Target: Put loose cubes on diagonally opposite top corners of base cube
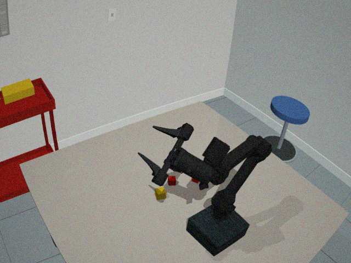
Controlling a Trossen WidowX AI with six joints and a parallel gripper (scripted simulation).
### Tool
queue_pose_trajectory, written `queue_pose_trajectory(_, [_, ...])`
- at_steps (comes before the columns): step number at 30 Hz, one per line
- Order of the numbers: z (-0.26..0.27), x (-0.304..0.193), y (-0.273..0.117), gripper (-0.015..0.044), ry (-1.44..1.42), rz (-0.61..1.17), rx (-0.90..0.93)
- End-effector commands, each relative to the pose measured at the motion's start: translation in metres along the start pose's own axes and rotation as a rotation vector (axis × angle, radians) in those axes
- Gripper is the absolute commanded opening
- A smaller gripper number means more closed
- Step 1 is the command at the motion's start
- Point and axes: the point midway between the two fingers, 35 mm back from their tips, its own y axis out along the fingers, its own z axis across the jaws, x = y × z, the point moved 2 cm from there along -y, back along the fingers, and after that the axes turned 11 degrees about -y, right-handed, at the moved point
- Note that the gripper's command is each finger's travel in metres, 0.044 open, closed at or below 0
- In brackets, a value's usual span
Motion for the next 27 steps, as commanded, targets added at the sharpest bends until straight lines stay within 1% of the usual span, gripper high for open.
queue_pose_trajectory(1, [0.000, 0.001, 0.001, 0.0374, -0.005, 0.000, 0.000])
queue_pose_trajectory(5, [-0.011, 0.012, 0.016, 0.0269, -0.121, -0.014, -0.004])
queue_pose_trajectory(16, [-0.048, 0.060, 0.059, 0.0265, -0.569, -0.120, -0.157])
queue_pose_trajectory(27, [-0.074, 0.133, 0.090, 0.0265, -0.943, -0.229, -0.391])
